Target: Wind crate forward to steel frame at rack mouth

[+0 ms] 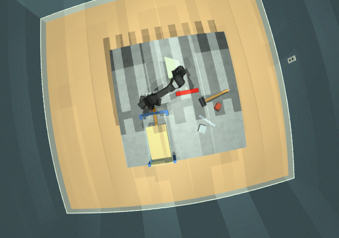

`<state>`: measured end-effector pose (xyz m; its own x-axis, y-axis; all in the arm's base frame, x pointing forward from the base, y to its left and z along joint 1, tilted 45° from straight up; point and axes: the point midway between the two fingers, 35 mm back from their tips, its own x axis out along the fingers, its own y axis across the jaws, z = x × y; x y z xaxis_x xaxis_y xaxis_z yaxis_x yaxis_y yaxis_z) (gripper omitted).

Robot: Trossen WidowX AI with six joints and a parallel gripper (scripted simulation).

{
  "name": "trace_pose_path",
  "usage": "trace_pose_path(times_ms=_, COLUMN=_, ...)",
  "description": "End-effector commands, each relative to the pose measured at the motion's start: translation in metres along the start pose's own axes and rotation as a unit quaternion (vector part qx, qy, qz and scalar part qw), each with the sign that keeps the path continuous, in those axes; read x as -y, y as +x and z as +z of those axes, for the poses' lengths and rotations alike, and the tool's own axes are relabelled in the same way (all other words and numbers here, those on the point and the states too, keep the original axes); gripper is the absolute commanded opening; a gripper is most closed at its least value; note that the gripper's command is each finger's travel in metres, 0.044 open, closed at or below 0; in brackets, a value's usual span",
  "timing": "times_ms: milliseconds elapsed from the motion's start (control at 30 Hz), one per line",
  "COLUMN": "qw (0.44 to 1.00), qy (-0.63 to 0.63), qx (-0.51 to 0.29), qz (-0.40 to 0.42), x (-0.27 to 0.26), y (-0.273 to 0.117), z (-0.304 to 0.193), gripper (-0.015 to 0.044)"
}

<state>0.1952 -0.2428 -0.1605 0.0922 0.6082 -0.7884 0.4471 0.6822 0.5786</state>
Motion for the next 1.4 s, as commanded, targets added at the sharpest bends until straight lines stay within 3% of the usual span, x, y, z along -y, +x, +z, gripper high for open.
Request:
trace_pose_path(times_ms=0, qw=1.000, qy=0.000, qx=0.000, qz=0.000, x=0.000, y=0.000, z=0.000, gripper=0.0210)
trace_pose_path(times_ms=300, qw=1.000, qy=0.000, qx=0.000, qz=0.000, x=0.000, y=0.000, z=0.000, gripper=0.0440)
trace_pose_path(times_ms=500, qw=1.000, qy=0.000, qx=0.000, qz=0.004, x=0.003, y=-0.018, z=0.004, gripper=0.0440)
trace_pose_path(times_ms=833, qw=1.000, qy=0.002, qx=-0.002, qz=0.029, x=0.010, y=-0.121, z=0.003, gripper=0.0440)
trace_pose_path(times_ms=1000, qw=1.000, qy=0.004, qx=0.011, qz=0.023, x=0.011, y=-0.128, z=0.004, gripper=0.0440)
trace_pose_path(times_ms=1367, qw=1.000, qy=0.004, qx=0.011, qz=0.023, x=0.011, y=-0.128, z=0.004, gripper=0.0151)
